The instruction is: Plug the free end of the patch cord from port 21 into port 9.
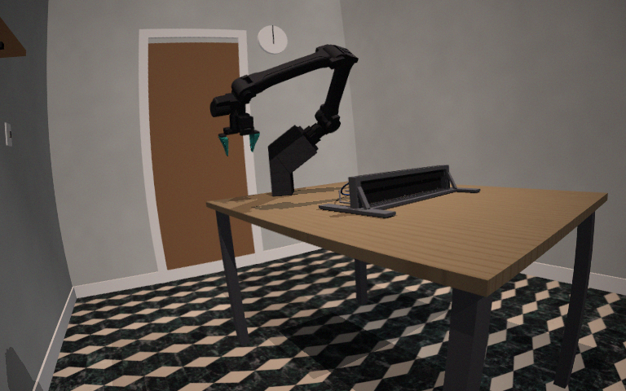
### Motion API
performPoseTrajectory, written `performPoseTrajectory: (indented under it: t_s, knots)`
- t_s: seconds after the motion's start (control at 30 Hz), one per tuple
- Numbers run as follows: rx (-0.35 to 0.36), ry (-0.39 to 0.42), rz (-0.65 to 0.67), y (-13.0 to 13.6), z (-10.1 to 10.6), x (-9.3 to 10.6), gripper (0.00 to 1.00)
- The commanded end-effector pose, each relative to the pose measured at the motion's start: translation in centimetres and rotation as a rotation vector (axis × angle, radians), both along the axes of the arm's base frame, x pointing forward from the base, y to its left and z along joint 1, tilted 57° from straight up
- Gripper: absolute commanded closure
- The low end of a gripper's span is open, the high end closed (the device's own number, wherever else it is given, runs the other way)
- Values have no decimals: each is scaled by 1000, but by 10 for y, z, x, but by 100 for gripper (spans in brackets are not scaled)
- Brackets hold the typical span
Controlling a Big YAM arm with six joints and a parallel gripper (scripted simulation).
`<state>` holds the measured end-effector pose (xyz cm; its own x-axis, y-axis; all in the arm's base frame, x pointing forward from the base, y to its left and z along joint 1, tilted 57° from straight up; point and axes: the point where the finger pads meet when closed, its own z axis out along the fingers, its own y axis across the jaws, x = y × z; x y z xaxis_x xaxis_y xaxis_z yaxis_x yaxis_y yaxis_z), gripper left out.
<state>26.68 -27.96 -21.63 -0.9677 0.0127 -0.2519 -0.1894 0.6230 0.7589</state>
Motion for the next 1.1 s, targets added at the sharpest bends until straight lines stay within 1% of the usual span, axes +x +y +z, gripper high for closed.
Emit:
performPoseTrajectory:
  t_s: [0.0,0.53,0.57,0.63,0.83,0.93,1.03,1.07]
  knots:
    - [-7,-4,-6,-4,2,0,0]
    - [-7,-4,-6,-4,2,0,0]
    - [-27,-16,-12,-15,4,4,0]
    - [-27,-18,-11,-14,5,4,0]
    - [-40,-50,16,-2,14,7,0]
    - [-51,-81,37,11,24,8,0]
    - [-66,-126,64,29,36,7,0]
    - [-66,-126,64,29,36,7,0]
